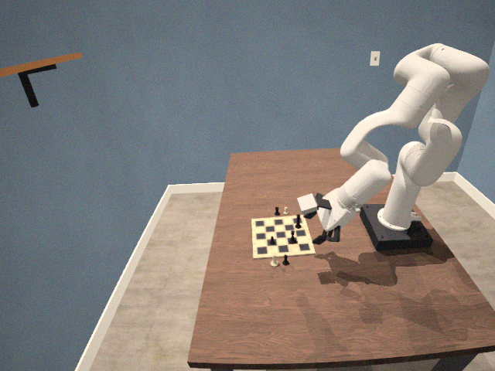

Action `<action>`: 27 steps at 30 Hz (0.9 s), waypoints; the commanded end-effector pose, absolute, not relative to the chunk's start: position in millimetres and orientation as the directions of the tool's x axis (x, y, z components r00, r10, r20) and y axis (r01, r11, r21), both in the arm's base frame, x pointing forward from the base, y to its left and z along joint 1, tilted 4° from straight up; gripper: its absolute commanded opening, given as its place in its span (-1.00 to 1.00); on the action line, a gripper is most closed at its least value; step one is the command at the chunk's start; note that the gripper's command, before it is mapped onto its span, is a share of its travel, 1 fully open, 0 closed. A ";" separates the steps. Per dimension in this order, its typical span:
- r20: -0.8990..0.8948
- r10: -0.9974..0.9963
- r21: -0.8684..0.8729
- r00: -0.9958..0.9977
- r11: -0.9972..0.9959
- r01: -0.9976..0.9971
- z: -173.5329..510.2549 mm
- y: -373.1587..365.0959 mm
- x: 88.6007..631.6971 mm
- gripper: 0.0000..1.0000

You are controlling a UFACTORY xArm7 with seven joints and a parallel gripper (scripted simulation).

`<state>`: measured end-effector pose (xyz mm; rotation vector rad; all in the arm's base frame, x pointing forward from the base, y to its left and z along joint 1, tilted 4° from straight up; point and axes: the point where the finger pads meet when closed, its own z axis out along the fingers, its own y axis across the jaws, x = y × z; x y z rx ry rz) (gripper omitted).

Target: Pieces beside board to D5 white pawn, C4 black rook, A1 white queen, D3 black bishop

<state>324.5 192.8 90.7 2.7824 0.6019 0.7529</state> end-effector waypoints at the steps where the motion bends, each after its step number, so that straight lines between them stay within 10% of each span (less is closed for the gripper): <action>1: 0.441 0.432 0.288 0.787 -0.898 0.332 91.8 193.4 325.6 1.00; 27: 0.223 0.563 0.374 0.796 -0.803 0.464 108.0 189.3 437.2 1.00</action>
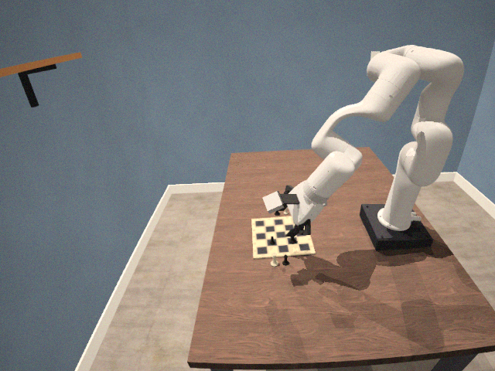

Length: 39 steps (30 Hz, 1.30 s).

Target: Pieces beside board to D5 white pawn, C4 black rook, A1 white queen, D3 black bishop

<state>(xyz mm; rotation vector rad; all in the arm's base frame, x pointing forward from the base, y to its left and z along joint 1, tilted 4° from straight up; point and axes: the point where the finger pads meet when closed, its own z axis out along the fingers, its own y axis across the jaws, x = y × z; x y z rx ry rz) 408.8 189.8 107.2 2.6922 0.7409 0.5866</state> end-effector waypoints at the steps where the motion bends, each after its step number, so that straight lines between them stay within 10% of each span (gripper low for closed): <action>1: 0.223 0.563 0.374 0.796 -0.803 0.464 108.0 189.3 437.2 1.00; 39: -0.002 0.636 0.226 0.771 -0.751 0.620 101.9 151.8 515.2 1.00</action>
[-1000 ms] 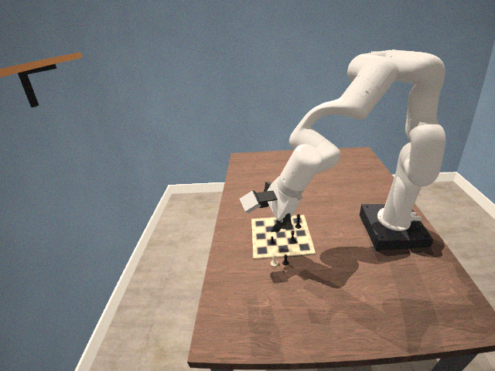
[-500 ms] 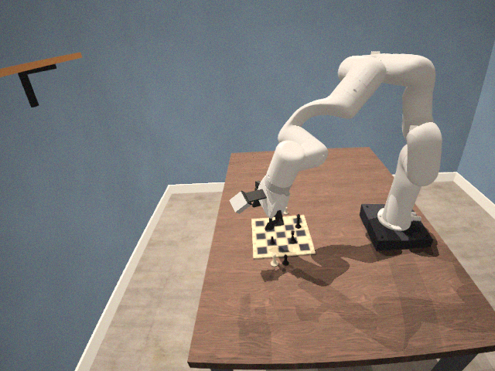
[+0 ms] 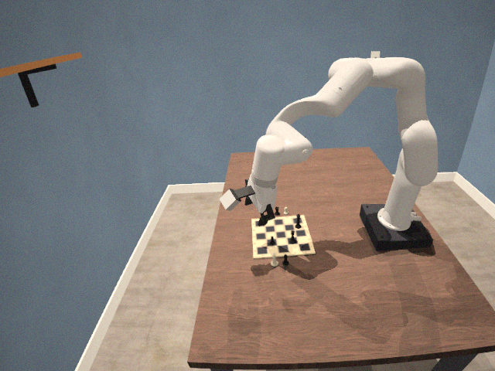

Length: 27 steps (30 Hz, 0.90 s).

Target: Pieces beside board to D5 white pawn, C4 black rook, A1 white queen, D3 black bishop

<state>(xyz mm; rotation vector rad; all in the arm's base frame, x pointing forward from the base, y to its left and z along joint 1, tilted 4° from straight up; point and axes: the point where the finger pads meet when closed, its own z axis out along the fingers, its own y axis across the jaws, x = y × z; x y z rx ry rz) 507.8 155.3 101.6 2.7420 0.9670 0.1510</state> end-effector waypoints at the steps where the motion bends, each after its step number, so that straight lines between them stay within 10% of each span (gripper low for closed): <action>1: -0.002 0.636 0.226 0.771 -0.751 0.620 101.9 151.8 515.2 1.00; 27: -0.078 0.698 0.010 0.711 -0.713 0.701 90.4 113.2 549.5 1.00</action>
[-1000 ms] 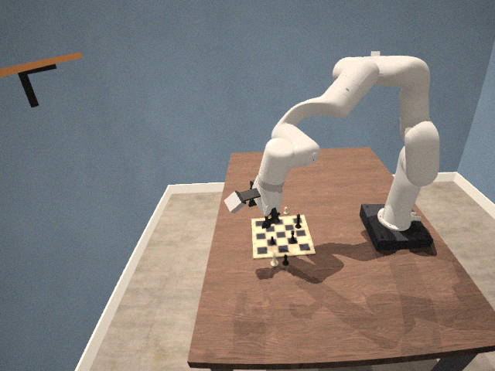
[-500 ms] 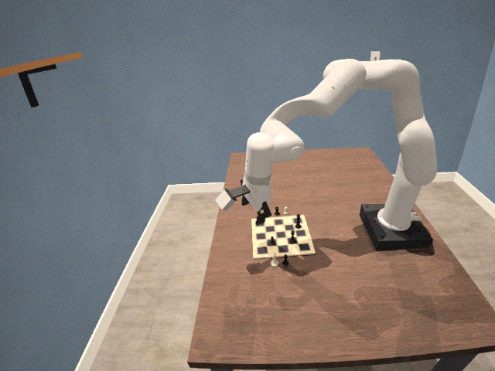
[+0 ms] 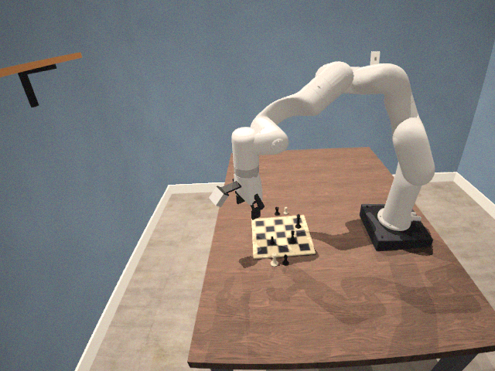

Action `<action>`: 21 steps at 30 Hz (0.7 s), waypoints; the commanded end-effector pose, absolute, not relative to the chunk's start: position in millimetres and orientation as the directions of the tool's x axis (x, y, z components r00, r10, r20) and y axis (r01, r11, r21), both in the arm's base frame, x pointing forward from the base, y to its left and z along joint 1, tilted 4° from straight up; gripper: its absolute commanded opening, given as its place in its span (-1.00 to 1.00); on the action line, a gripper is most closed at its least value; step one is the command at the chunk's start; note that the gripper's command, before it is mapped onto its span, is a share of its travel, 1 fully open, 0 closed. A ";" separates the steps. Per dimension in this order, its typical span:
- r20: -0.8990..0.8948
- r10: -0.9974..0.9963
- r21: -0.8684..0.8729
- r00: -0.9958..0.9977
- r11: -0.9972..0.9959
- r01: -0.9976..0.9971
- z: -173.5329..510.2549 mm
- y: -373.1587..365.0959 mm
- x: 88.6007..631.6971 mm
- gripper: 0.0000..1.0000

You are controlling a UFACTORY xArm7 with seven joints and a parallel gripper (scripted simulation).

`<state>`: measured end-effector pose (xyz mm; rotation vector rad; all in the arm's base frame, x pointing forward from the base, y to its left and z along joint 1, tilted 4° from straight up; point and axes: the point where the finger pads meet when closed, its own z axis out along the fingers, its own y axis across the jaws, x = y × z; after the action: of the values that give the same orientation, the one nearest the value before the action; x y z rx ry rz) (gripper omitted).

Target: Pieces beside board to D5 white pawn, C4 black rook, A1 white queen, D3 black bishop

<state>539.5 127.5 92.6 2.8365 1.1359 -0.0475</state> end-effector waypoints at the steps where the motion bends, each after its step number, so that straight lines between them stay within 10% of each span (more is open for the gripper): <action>1: -0.078 0.698 0.010 0.711 -0.713 0.701 90.4 113.2 549.5 1.00; 21: -0.073 0.736 -0.124 0.673 -0.676 0.726 83.3 89.9 561.8 1.00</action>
<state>560.3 81.9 79.6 2.9548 1.2592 -0.1864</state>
